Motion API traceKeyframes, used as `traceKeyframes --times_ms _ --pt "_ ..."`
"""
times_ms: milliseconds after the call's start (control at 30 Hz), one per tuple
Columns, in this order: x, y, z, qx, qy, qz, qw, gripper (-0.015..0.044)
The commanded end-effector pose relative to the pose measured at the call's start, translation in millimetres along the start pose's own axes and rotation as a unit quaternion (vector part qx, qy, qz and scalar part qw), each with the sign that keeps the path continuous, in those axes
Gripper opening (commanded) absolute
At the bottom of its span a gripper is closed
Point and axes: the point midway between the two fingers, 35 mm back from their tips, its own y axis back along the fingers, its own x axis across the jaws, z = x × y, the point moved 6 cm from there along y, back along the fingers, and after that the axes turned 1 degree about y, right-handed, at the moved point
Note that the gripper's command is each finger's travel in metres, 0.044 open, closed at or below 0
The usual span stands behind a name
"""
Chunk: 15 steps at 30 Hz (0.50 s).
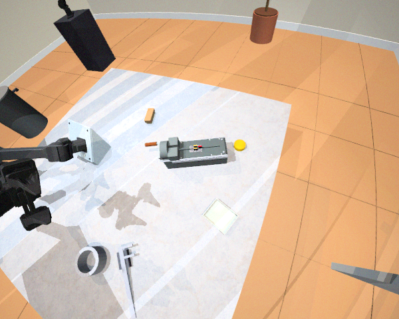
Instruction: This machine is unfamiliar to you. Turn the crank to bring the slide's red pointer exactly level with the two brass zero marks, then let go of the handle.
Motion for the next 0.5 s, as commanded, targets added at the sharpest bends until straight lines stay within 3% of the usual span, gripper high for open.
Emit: traceKeyframes --times_ms 0,467 --pt "0.2 -0.7 -0.2 0.002 0.0 0.0 1.0 0.0426" --pt "21.6 -58.5 -26.1 0.124 0.032 -0.017 0.992 0.044"
